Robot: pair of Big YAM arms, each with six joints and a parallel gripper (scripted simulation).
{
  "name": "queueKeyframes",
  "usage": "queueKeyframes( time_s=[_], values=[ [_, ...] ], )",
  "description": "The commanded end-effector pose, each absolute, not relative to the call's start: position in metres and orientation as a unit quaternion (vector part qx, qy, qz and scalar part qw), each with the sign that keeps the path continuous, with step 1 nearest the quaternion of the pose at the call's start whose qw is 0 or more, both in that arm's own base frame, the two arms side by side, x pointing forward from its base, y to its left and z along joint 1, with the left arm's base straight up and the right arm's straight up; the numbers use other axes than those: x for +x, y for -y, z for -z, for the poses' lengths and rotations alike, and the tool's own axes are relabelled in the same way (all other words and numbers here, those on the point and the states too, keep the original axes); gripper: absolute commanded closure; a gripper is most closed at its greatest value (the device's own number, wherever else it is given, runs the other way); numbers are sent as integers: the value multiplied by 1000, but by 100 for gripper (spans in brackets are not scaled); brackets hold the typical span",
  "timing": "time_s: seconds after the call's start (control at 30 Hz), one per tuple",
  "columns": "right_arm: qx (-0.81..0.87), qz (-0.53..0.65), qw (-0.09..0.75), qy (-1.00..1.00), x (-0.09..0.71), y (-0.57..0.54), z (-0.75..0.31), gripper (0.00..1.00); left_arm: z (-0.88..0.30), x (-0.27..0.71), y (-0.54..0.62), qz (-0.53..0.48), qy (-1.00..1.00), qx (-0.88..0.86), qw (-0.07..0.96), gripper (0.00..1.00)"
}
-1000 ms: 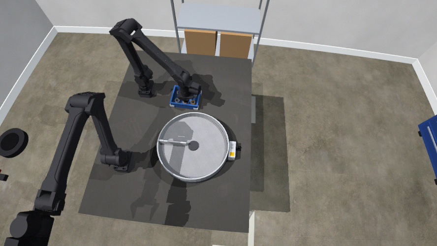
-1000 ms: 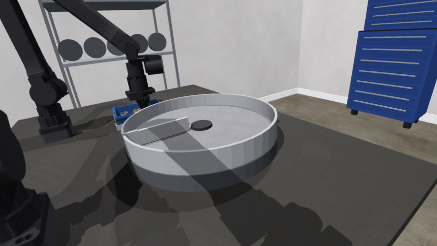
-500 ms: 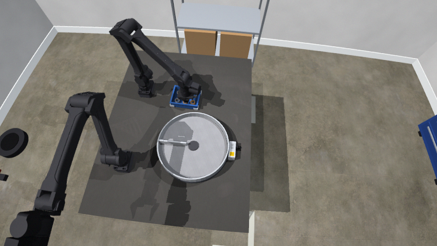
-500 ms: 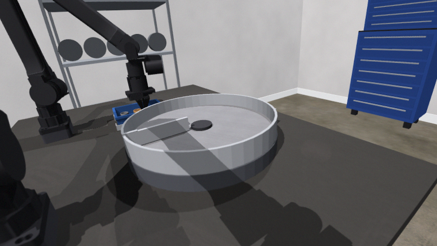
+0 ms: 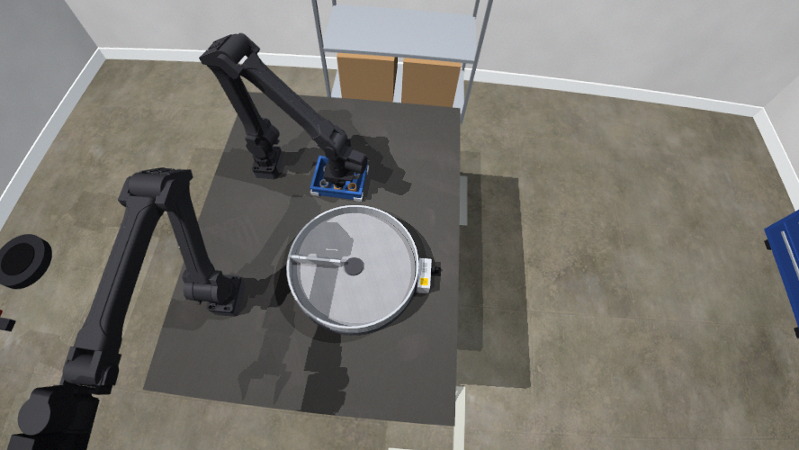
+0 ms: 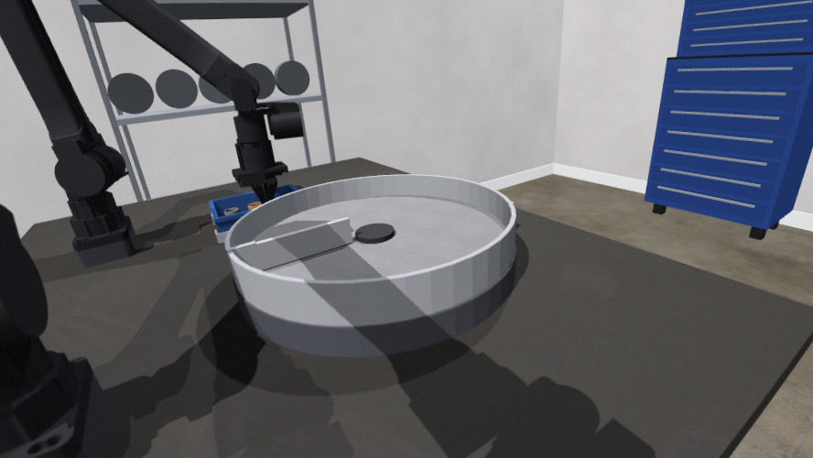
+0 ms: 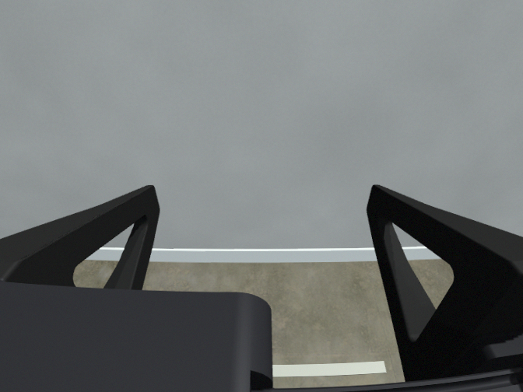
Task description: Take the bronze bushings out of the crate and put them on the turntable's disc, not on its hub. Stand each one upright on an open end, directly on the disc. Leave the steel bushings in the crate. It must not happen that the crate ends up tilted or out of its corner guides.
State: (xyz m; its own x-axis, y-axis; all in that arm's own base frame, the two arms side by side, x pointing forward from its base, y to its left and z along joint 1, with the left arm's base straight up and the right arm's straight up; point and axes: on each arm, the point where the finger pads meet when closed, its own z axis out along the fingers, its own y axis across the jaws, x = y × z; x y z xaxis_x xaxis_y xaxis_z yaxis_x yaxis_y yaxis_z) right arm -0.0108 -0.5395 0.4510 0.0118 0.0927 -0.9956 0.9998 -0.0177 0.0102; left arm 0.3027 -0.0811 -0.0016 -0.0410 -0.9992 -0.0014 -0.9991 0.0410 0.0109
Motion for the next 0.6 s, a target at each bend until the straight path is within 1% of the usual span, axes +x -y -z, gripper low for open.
queueKeyframes(
  time_s=[0.0, 0.57],
  values=[
    [506, 506, 494, -494, -13, 545, -501, 0, -23, 327, 89, -24, 722, 692, -14, 100],
    [506, 506, 494, -494, -13, 545, -501, 0, -83, 326, 89, -26, 722, 691, -16, 100]
  ],
)
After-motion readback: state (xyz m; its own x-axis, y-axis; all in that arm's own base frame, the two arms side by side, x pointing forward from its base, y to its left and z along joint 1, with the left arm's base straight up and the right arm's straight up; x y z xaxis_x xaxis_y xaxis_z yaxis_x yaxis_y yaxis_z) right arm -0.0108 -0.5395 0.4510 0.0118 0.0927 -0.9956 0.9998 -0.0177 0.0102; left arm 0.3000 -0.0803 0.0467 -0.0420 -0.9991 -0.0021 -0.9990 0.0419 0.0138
